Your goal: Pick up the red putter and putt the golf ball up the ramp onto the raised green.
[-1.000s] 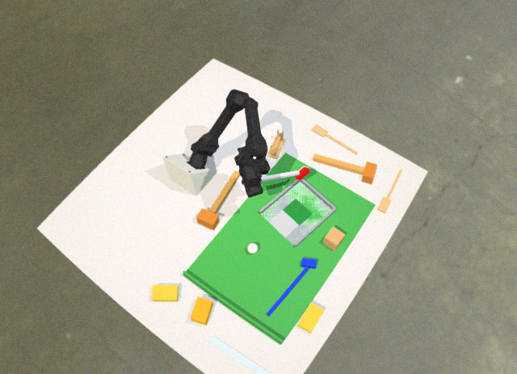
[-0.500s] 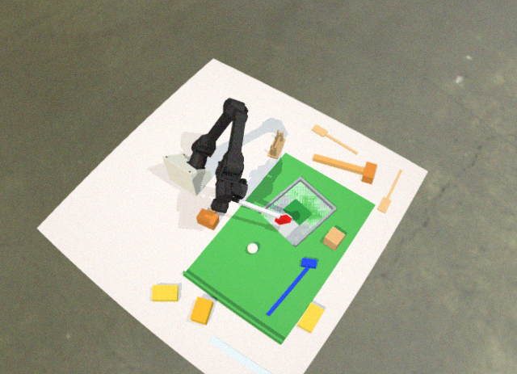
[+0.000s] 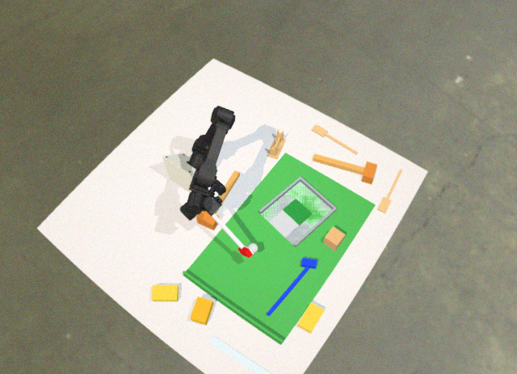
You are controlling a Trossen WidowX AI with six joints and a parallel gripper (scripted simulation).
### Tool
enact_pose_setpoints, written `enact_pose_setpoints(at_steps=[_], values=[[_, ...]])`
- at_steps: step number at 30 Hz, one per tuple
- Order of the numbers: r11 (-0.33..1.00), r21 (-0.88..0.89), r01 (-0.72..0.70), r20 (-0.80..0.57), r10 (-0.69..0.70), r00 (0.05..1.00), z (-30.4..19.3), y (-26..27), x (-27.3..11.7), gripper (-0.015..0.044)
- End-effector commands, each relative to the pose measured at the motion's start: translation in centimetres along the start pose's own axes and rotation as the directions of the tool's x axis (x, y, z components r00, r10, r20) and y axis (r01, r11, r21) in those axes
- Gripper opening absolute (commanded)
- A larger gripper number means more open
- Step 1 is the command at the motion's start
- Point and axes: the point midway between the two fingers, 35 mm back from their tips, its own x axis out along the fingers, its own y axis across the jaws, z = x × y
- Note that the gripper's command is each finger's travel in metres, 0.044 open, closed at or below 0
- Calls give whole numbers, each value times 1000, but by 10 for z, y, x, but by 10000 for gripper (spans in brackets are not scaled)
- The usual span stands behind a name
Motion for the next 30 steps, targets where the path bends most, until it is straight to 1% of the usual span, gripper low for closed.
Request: enact_pose_setpoints(at_steps=[1, 5, 13, 19, 30], values=[[1000, 28, 8, 6, -8, 1000, 1, -6, -1, 0], [1000, 27, 8, 6, -8, 1000, 1, -6, 6, 0], [1000, 27, 7, 7, -7, 1000, 1, -6, 38, 0], [1000, 27, 7, 7, -7, 1000, 1, -6, 42, 0], [1000, 27, 7, 7, -7, 1000, 2, -6, 59, 0]])
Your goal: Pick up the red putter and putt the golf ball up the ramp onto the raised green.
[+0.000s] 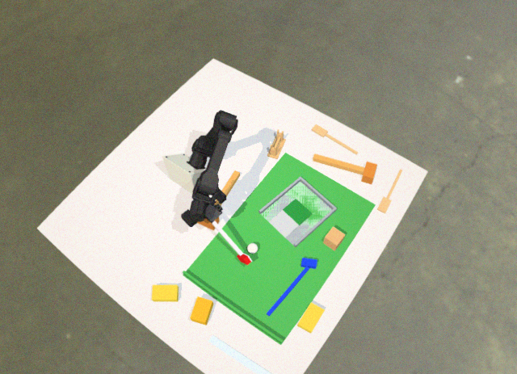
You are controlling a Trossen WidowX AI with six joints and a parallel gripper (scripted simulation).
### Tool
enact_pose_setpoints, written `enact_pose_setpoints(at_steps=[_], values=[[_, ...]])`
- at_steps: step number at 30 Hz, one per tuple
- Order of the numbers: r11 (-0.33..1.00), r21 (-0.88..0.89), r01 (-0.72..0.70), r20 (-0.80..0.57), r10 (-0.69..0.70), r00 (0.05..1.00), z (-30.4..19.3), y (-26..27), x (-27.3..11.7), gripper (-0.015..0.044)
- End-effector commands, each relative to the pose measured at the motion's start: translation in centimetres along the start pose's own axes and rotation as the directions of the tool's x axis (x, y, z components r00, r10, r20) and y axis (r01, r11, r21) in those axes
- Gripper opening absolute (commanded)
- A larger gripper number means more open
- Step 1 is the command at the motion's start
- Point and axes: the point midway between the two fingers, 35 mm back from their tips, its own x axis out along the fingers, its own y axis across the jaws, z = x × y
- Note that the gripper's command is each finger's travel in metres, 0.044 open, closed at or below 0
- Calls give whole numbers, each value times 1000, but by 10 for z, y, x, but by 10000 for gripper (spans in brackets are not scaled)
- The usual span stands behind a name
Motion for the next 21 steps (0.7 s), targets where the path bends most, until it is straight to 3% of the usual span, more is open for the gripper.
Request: enact_pose_setpoints(at_steps=[1, 21], values=[[1000, 9, -8, 4, 8, 1000, 0, 0, 9, 0], [1000, 1, -2, 0, 2, 1000, 0, -4, 14, 0]])
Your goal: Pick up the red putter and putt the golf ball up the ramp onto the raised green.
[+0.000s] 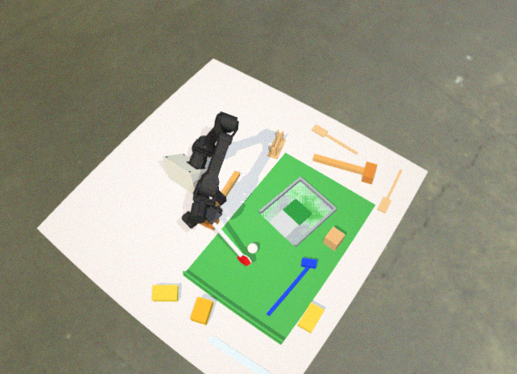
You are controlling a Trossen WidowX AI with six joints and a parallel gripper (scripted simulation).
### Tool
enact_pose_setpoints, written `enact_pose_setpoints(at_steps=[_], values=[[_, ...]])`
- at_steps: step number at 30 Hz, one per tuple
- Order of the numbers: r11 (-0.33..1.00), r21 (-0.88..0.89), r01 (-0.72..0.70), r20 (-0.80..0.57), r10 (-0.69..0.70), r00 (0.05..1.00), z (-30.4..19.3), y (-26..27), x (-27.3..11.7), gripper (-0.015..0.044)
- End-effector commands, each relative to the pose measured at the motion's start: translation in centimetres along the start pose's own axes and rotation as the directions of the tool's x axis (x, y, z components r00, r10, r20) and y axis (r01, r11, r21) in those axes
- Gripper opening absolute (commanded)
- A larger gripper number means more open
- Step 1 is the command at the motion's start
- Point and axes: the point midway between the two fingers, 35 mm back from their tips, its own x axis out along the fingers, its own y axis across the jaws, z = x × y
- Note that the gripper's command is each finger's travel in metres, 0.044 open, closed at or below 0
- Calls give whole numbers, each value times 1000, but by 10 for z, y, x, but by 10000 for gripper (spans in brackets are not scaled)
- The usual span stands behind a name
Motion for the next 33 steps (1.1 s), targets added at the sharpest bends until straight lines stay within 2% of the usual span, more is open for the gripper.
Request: enact_pose_setpoints(at_steps=[1, 7, 20, 30, 33], values=[[1000, 0, 1, 4, -1, 1000, 1, -7, 0, 0], [1000, 7, -3, 8, 2, 1000, 0, -29, 3, 0], [1000, 14, -6, 3, 6, 1000, -1, -25, 3, 0], [1000, 8, -11, 6, 11, 1000, 3, 101, 2, 0], [1000, 7, -14, 6, 14, 1000, 2, 109, 3, 0]])
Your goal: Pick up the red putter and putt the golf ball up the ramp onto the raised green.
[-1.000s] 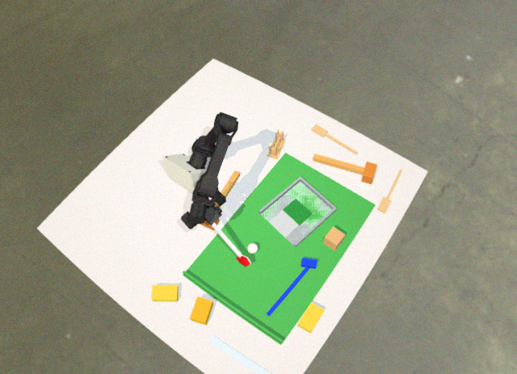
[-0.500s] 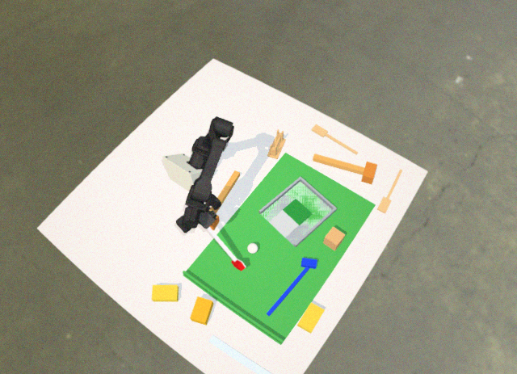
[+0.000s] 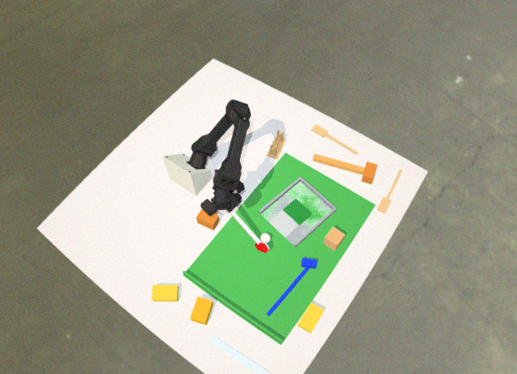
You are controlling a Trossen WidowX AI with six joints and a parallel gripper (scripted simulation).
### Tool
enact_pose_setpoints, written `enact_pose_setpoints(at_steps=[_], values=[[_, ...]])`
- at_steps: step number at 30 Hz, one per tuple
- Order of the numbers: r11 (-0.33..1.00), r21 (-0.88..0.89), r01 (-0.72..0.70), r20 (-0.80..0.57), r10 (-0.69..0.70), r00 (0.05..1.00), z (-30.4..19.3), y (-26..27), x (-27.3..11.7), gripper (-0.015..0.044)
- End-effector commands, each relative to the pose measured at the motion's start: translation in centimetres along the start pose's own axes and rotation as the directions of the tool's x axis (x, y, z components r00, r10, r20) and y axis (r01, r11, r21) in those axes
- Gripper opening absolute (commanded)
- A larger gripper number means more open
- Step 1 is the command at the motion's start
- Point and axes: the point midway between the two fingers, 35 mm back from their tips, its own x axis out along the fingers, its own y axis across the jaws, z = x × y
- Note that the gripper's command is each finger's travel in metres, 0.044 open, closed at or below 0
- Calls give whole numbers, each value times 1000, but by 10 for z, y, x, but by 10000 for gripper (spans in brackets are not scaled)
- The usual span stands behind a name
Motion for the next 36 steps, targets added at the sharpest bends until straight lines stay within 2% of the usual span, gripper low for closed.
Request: enact_pose_setpoints(at_steps=[1, 7, 17, 36], values=[[1000, 16, -9, 7, 9, 1000, -6, 20, 1, 0], [1000, 17, -8, 7, 8, 1000, -5, 19, -8, 0], [1000, 17, -7, 6, 7, 1000, -6, 19, -58, 0], [999, 29, -13, -1, 14, 1000, -7, 18, -51, 0]])
